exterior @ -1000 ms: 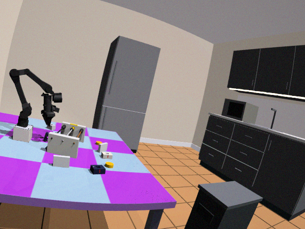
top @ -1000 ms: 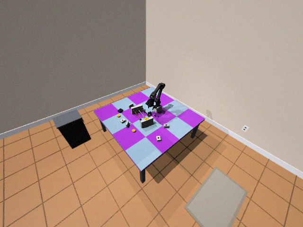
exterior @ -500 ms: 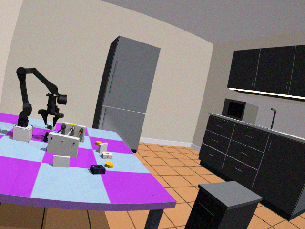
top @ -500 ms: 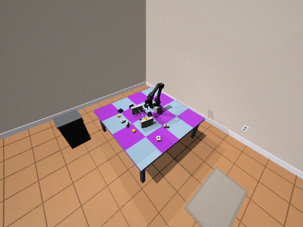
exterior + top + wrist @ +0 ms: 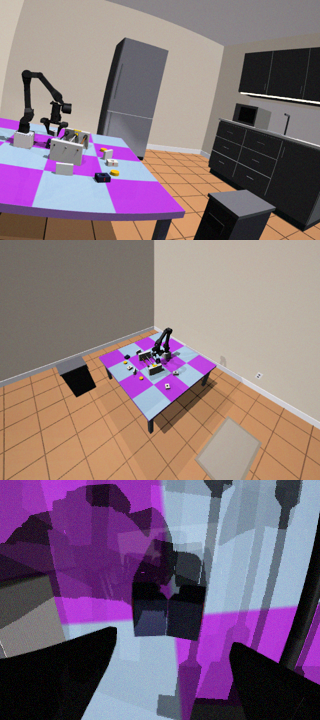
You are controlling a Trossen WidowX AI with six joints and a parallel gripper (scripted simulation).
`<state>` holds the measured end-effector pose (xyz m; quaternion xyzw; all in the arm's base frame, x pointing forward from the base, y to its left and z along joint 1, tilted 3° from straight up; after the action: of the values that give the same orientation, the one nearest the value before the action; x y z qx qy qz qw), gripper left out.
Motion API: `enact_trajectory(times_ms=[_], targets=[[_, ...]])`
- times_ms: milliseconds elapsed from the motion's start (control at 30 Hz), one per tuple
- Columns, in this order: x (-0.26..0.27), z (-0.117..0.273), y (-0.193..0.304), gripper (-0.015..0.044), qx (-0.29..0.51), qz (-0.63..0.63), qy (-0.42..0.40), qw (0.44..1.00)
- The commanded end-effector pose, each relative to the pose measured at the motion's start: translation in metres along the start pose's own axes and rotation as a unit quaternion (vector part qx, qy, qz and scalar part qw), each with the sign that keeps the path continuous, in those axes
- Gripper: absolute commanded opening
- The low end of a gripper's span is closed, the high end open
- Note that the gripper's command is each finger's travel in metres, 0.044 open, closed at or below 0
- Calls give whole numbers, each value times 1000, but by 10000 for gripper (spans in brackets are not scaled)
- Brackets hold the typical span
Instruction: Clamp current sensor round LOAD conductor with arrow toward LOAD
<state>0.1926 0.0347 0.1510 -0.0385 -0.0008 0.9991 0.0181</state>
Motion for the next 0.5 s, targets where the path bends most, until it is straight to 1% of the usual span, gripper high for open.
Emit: enact_trajectory(times_ms=[0,467], targets=[[0,-9,0,320,-2,4,-5,1000],[2,-32,0,320,-2,4,-5,1000]])
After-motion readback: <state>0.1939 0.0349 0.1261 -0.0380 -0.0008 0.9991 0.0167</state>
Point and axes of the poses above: the point midway between the two fingers, 35 mm back from their tips, its own z axis back along the fingers, its own x axis across the jaws, y = z × x, the point moved 10 cm from there along z, back along the fingers, and after that the axes turned 7 degrees about z, right-handed, at the moved point
